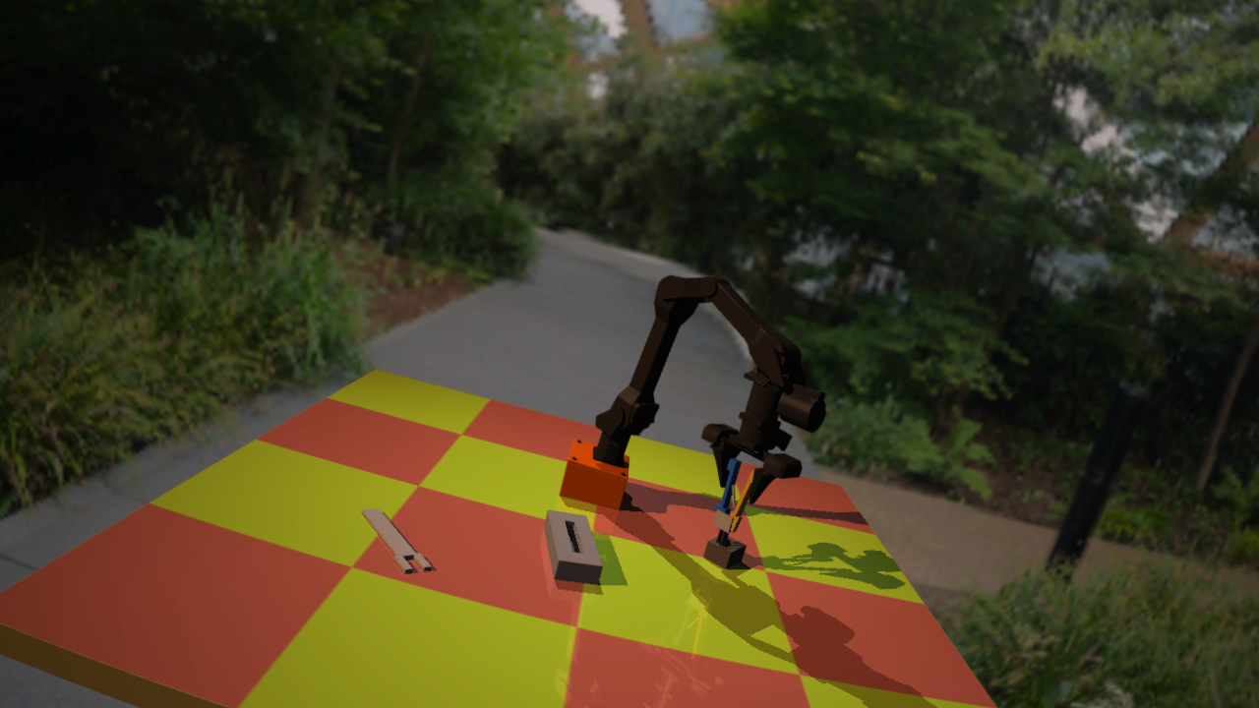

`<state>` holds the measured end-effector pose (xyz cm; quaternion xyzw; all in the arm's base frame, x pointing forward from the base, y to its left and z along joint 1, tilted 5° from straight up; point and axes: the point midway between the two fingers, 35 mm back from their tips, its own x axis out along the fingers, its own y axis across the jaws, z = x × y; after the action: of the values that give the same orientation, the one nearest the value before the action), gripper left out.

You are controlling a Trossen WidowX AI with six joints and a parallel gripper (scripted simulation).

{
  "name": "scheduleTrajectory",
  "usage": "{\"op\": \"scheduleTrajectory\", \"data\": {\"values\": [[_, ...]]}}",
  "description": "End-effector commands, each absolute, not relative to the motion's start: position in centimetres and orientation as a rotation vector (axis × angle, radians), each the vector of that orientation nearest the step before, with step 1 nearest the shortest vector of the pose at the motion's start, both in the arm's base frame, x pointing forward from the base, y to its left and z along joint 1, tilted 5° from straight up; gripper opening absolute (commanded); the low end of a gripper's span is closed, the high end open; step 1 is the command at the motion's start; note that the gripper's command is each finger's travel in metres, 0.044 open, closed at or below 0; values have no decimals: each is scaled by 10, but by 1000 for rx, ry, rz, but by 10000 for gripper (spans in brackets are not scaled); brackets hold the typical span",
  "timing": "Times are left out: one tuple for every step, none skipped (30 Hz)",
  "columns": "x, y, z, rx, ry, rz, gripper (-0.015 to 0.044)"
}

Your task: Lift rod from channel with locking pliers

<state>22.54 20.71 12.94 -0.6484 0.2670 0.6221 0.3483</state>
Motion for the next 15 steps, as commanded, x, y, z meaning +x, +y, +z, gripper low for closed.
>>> {"op": "scheduleTrajectory", "data": {"values": [[230, 204, 132, -1642, 719, 1581, 321], [231, 203, 132, -1635, 727, 1574, 321], [232, 202, 132, -1627, 735, 1568, 321], [233, 200, 132, -1620, 742, 1561, 321], [234, 199, 132, -1613, 750, 1555, 321], [235, 198, 131, -1605, 757, 1548, 321], [236, 197, 131, -1598, 764, 1541, 321], [237, 196, 131, -1591, 772, 1535, 321], [238, 195, 131, -1583, 779, 1528, 321], [239, 194, 131, -1576, 786, 1521, 321], [240, 193, 131, -1569, 794, 1515, 321], [241, 191, 131, -1561, 801, 1508, 321], [242, 190, 131, -1554, 808, 1501, 321], [243, 189, 131, -1546, 815, 1494, 321], [244, 188, 131, -1539, 822, 1488, 321]]}}
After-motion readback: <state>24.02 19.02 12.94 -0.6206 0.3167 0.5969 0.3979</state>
